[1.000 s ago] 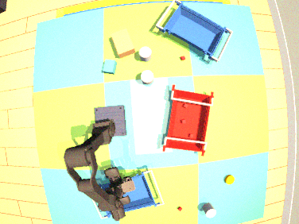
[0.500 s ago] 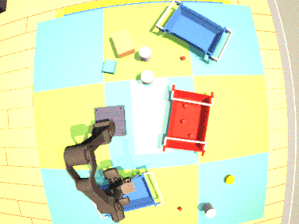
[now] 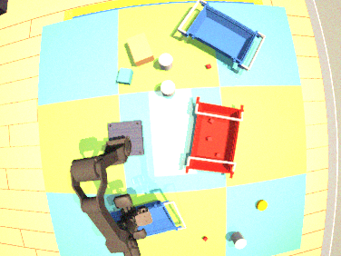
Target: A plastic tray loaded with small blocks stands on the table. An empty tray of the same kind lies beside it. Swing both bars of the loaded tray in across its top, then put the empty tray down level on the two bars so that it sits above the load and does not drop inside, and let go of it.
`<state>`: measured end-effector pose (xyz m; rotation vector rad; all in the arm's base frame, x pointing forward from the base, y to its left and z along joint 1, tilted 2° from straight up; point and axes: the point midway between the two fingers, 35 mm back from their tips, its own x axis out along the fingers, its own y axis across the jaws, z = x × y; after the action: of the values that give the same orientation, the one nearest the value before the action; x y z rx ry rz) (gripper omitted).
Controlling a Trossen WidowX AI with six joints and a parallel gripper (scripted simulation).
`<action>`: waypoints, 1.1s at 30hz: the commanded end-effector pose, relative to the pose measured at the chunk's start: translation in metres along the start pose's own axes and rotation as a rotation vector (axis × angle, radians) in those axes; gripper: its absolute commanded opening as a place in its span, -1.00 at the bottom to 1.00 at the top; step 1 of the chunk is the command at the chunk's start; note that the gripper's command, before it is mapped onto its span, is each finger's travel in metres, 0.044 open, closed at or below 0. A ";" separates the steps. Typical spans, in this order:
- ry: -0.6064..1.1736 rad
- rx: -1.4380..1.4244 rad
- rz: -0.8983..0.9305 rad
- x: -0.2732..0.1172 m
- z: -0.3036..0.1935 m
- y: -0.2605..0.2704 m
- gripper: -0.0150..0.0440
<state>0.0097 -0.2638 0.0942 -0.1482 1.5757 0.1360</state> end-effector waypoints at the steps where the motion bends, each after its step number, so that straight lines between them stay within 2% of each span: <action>1: 0.006 0.002 -0.041 -0.013 -0.001 -0.007 -0.49; 19: 0.006 0.002 -0.041 -0.014 -0.001 -0.008 -0.49; 33: 0.007 0.002 -0.044 -0.056 -0.005 -0.035 -0.49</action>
<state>0.0108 -0.2850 0.1289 -0.1509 1.5758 0.1340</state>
